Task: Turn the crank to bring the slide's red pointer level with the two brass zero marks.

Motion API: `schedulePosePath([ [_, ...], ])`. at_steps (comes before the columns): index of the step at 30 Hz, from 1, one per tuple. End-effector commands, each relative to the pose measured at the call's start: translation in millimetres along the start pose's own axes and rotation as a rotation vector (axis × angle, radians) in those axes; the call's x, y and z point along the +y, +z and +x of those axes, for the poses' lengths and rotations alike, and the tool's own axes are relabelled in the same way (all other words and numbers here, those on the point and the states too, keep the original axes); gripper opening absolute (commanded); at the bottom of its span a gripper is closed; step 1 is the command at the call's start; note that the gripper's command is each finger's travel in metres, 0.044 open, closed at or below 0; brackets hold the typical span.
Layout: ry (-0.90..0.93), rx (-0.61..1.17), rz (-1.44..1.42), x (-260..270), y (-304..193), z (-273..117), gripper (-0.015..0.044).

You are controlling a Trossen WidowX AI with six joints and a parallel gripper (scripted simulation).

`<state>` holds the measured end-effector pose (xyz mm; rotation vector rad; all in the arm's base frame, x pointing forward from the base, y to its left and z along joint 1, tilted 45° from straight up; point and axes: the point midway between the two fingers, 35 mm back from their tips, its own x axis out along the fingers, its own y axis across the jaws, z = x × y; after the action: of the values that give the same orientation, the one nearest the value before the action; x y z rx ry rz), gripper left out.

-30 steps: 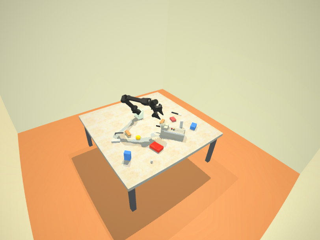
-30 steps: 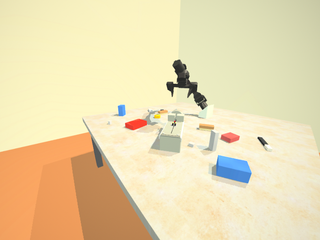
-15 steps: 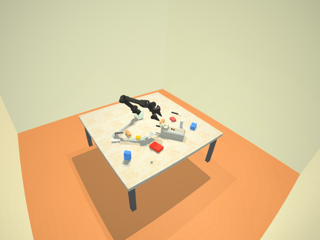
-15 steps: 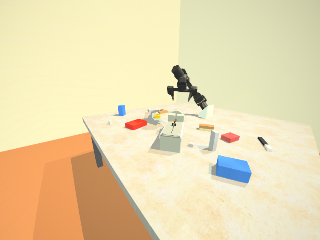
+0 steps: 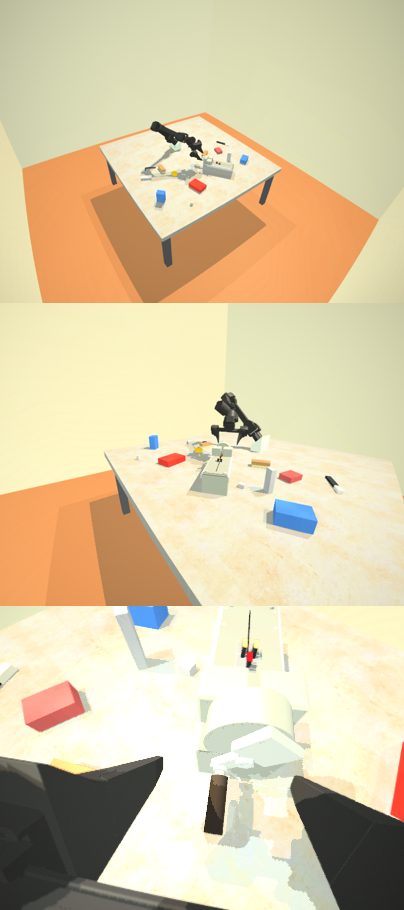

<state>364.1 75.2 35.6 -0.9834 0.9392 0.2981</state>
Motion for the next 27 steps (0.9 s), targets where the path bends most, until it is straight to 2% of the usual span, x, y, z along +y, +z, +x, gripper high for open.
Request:
schedulePosePath([
  [1,0.005,-0.005,-0.006,2.1,-4.6,4.2,0.044],
  [27,0.005,-0.002,-0.004,1.5,-33.3,34.4,0.044],
])
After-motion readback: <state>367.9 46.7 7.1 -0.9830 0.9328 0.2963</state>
